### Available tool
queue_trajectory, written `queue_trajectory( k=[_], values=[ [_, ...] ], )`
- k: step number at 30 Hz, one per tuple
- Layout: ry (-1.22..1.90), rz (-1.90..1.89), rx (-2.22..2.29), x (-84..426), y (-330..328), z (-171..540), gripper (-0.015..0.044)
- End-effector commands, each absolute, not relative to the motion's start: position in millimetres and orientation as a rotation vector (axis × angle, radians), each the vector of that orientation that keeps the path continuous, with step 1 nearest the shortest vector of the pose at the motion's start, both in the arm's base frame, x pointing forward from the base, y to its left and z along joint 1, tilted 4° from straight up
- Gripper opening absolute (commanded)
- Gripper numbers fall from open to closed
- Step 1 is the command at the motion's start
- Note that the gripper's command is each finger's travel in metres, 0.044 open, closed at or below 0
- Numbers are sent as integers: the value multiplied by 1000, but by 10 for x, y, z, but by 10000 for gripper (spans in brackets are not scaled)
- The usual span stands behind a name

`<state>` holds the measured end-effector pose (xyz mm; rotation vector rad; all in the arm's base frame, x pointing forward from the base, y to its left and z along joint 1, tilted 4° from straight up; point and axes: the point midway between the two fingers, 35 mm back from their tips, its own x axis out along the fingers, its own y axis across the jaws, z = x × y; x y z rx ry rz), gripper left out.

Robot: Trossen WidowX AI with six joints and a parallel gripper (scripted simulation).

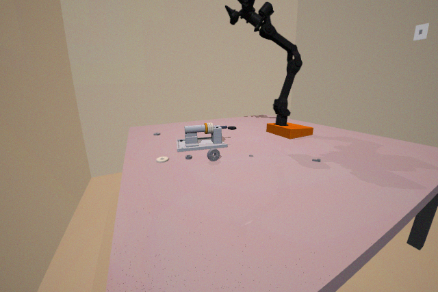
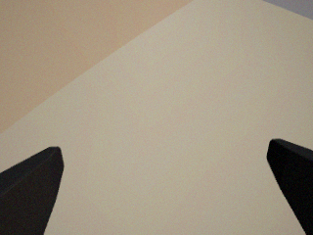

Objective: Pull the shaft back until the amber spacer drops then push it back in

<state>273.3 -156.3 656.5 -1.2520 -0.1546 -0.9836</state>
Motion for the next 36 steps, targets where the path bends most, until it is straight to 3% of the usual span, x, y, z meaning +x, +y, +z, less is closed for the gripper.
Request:
queue_trajectory(
  k=[1,17,27,36],
  values=[
    [-13,-835,-1350,3224,-1576,6166,440],
    [355,-341,-1590,4308,-1393,4730,440],
    [642,354,-1965,4766,-1085,3139,440],
    [642,1201,-2160,4600,-648,1749,440]
  ],
)
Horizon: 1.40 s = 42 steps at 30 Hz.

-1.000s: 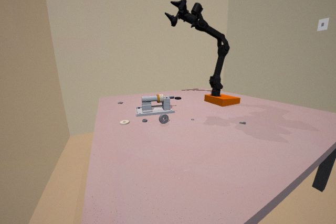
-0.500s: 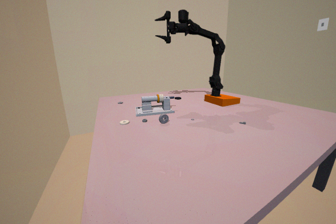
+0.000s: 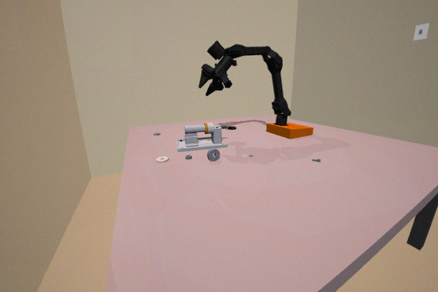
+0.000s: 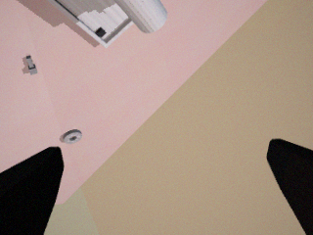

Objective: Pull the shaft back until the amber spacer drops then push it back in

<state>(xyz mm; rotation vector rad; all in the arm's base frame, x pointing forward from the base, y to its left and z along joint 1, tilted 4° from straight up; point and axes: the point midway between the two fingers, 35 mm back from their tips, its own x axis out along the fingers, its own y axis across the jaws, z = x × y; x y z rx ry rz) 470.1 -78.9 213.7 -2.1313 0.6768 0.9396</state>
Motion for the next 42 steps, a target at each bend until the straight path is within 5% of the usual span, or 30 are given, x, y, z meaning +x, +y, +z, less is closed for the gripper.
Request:
queue_trajectory(
  k=[1,9,42],
  values=[
    [620,1312,-2166,4543,-592,1602,440],
    [306,2101,-2056,3965,-211,756,440],
    [297,2117,-2050,3978,-238,742,440]
  ],
)
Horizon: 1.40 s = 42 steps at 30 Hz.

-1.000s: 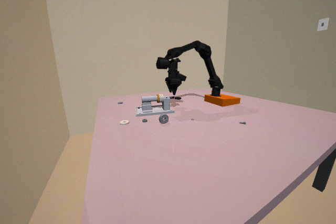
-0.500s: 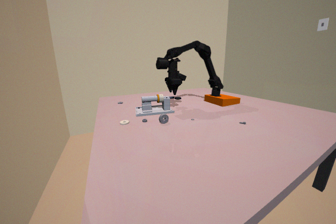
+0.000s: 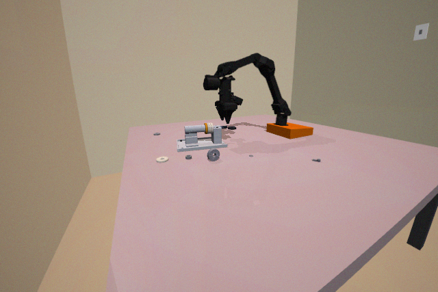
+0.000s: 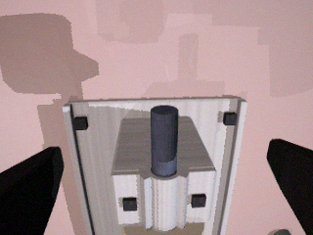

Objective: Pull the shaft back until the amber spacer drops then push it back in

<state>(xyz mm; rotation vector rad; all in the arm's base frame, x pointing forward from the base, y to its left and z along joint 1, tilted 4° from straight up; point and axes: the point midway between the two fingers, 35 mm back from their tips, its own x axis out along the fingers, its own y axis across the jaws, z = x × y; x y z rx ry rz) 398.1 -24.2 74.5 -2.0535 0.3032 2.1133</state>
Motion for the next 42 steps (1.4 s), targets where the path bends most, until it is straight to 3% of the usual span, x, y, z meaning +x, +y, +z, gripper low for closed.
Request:
queue_trajectory(
  k=[1,42],
  values=[
    [297,2117,-2050,3978,-238,742,440],
    [297,2117,-2050,3958,-236,318,440]
  ],
)
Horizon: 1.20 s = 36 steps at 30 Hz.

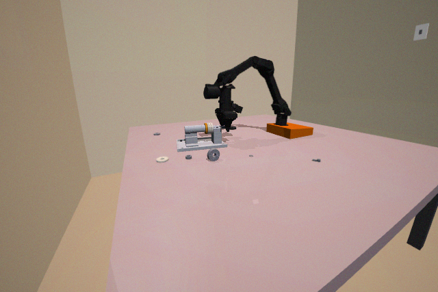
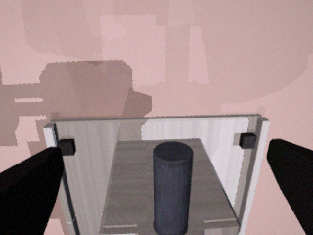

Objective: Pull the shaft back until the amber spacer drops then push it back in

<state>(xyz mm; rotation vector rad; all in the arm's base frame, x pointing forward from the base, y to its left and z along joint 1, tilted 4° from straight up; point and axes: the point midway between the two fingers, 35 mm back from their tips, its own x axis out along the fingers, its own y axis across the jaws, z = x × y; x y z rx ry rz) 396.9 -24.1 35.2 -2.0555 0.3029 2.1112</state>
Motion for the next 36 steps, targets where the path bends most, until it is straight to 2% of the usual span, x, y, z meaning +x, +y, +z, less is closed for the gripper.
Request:
queue_trajectory(
  k=[1,36],
  values=[
    [297,2117,-2050,3958,-236,318,440],
    [297,2117,-2050,3958,-236,281,440]
  ],
)
